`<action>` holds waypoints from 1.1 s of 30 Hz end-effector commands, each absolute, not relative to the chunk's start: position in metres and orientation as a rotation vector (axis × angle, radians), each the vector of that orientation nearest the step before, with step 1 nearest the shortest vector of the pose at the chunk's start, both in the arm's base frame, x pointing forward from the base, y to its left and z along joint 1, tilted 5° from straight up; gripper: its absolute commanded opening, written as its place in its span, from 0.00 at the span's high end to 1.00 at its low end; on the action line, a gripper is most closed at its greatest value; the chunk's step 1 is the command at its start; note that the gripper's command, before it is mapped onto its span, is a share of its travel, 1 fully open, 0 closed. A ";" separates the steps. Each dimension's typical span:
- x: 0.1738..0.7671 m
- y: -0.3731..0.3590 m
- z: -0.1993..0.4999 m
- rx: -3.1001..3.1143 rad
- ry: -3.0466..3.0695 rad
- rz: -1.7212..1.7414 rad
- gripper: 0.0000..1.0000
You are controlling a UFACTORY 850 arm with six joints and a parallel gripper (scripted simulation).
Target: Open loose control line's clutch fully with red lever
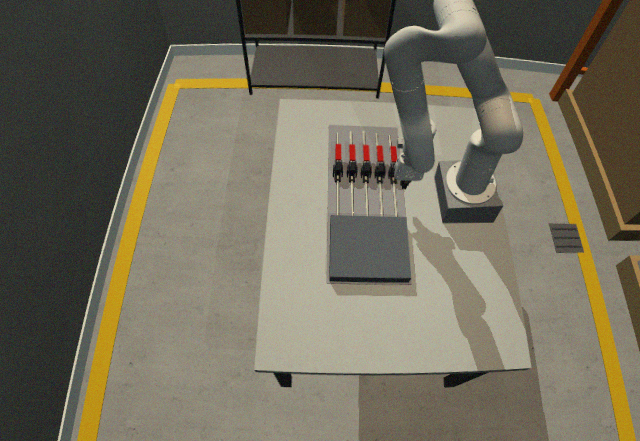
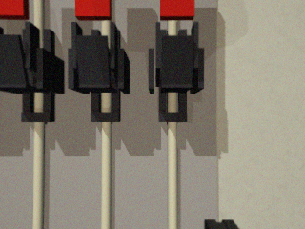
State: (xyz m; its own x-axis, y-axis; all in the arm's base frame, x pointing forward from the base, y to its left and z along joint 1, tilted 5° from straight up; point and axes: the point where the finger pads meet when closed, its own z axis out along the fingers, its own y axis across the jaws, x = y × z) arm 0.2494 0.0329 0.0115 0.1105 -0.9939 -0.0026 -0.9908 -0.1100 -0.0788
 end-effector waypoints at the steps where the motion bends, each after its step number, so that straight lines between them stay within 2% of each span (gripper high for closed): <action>1: 0.250 0.033 0.012 -2.295 2.054 -0.079 1.00; 16: 0.251 0.033 -0.009 -2.294 2.054 -0.079 1.00; 33: 0.256 0.034 -0.067 -2.294 2.054 -0.079 1.00</action>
